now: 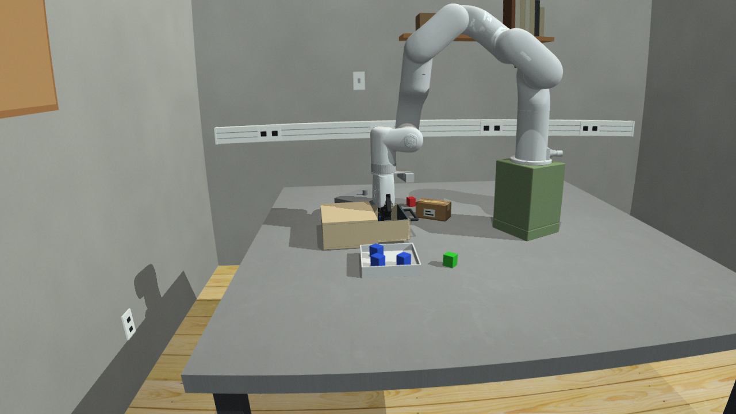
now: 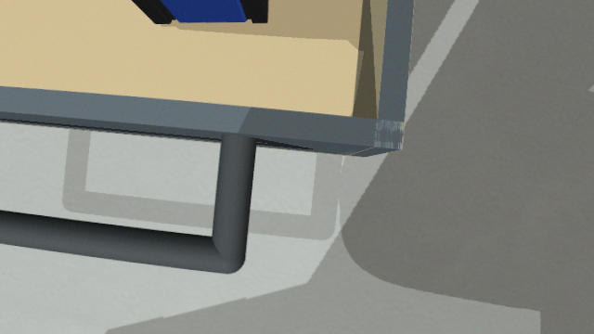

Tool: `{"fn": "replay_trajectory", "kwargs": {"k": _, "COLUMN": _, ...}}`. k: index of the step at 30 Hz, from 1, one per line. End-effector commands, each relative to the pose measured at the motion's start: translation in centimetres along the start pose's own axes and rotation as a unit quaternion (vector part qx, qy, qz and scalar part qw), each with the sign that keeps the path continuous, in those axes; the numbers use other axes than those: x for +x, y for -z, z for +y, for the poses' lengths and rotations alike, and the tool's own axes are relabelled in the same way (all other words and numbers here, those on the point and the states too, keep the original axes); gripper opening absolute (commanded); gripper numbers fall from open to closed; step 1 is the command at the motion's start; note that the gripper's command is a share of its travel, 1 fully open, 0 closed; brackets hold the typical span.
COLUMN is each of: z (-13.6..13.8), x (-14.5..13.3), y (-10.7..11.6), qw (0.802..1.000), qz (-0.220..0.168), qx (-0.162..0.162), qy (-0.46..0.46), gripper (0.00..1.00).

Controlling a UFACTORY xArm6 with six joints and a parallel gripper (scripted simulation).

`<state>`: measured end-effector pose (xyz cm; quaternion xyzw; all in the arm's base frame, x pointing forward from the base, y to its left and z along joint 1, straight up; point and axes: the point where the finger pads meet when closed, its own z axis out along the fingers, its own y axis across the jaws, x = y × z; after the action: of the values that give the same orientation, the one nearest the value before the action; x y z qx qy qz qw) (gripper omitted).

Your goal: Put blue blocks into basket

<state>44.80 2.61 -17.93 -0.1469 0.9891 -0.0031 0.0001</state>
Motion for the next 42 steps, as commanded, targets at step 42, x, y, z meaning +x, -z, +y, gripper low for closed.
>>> {"fn": "replay_trajectory", "kwargs": {"k": 42, "z": 0.0, "x": -0.1, "y": 10.5, "qw": 1.000, "qz": -0.001, "qx": 0.000, "qy": 0.000, "gripper": 0.00}}
